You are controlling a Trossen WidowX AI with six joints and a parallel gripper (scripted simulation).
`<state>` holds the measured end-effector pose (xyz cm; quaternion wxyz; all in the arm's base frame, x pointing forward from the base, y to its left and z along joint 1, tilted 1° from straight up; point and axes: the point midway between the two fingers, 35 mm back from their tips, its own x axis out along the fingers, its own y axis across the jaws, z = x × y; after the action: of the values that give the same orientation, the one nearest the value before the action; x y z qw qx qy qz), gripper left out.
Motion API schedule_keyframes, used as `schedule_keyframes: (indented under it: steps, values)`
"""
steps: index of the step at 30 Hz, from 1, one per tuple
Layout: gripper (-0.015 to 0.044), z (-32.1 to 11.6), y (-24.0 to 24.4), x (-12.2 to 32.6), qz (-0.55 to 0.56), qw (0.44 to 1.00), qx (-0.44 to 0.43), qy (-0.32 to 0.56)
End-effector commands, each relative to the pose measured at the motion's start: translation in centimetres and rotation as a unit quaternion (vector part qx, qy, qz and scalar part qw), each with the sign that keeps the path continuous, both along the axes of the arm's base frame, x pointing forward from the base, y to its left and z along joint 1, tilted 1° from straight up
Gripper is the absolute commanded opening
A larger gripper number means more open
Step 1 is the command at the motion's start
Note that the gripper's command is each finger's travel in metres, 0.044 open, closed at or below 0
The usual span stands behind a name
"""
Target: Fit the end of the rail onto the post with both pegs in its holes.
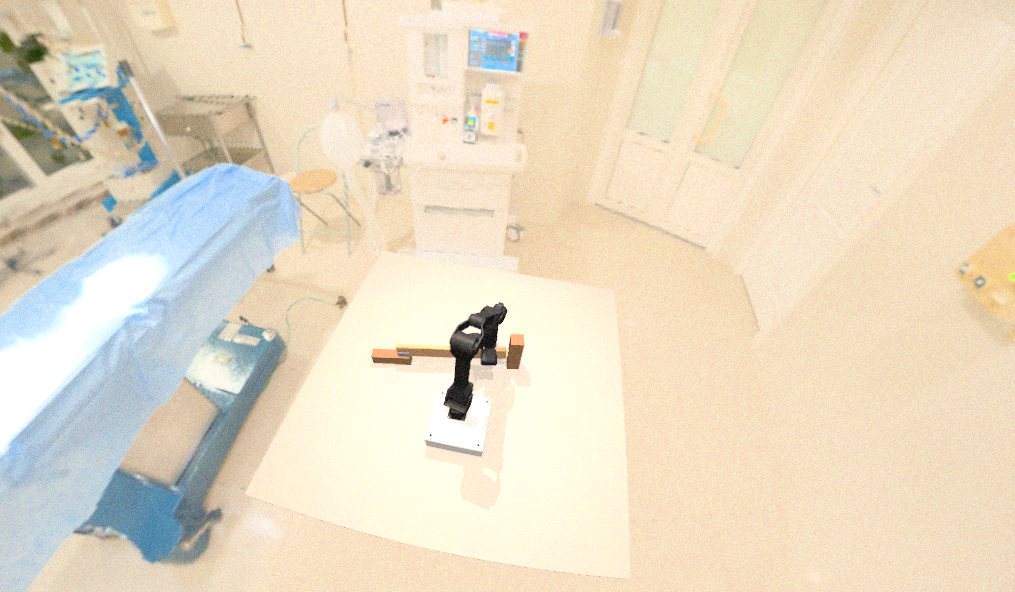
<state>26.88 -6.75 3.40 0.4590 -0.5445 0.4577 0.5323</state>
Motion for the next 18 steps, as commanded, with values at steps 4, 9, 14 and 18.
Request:
schedule_keyframes:
  steps: [4, 9, 14, 18]
  values:
    - [0.0, 0.34, -0.42, 0.12, -0.001, 1.0, -0.004, -0.002]
    - [0.0, 0.42, -0.42, 0.12, -0.001, 1.0, -0.004, -0.002]
    - [0.0, 0.46, -0.42, 0.12, -0.001, 1.0, -0.004, -0.002]
    - [0.0, 0.49, -0.42, 0.12, -0.001, 1.0, -0.004, -0.002]
